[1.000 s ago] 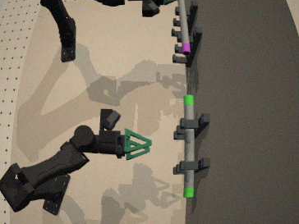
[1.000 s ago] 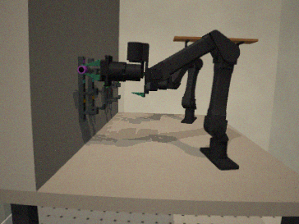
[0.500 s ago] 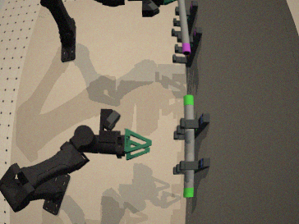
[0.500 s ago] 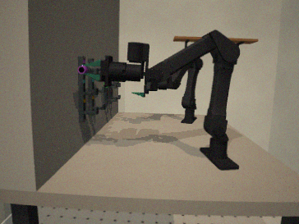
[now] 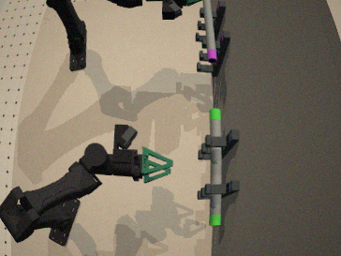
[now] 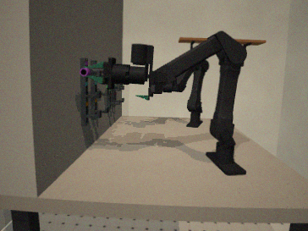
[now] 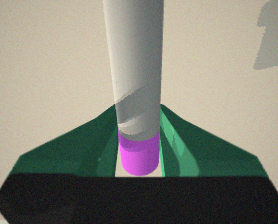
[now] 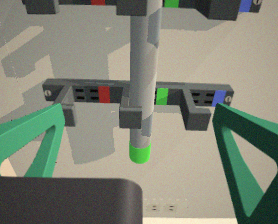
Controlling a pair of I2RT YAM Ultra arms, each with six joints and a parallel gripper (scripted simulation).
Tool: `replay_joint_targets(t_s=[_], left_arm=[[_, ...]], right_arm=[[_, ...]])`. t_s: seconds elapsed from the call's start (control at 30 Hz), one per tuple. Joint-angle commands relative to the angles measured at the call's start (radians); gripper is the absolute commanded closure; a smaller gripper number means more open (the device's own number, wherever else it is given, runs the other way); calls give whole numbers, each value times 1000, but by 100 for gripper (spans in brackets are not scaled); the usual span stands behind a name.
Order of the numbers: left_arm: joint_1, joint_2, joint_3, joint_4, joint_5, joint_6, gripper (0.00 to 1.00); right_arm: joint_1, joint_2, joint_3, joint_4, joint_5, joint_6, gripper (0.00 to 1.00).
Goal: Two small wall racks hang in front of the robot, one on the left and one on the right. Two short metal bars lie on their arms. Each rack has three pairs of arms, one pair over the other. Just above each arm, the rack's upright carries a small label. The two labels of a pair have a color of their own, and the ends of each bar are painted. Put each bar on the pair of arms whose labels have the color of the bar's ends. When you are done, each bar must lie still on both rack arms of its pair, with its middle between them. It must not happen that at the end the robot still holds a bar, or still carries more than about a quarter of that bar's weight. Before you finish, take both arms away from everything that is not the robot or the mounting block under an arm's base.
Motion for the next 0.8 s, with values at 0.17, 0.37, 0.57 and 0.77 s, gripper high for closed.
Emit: replay_joint_targets(t_s=[0.17,0.37,0.57,0.77], left_arm=[[3,16,-20,-17,5,-17,87],[3,16,-20,-17,5,-17,74],[3,15,-19,-18,6,-15,65],[3,17,-18,-17,7,-15,51]], right_arm=[[-10,-25,-5,6,-7,11,0],[-10,-25,-5,6,-7,11,0],[-10,-25,-5,6,-7,11,0],[-10,-25,-5,6,-7,11,0]])
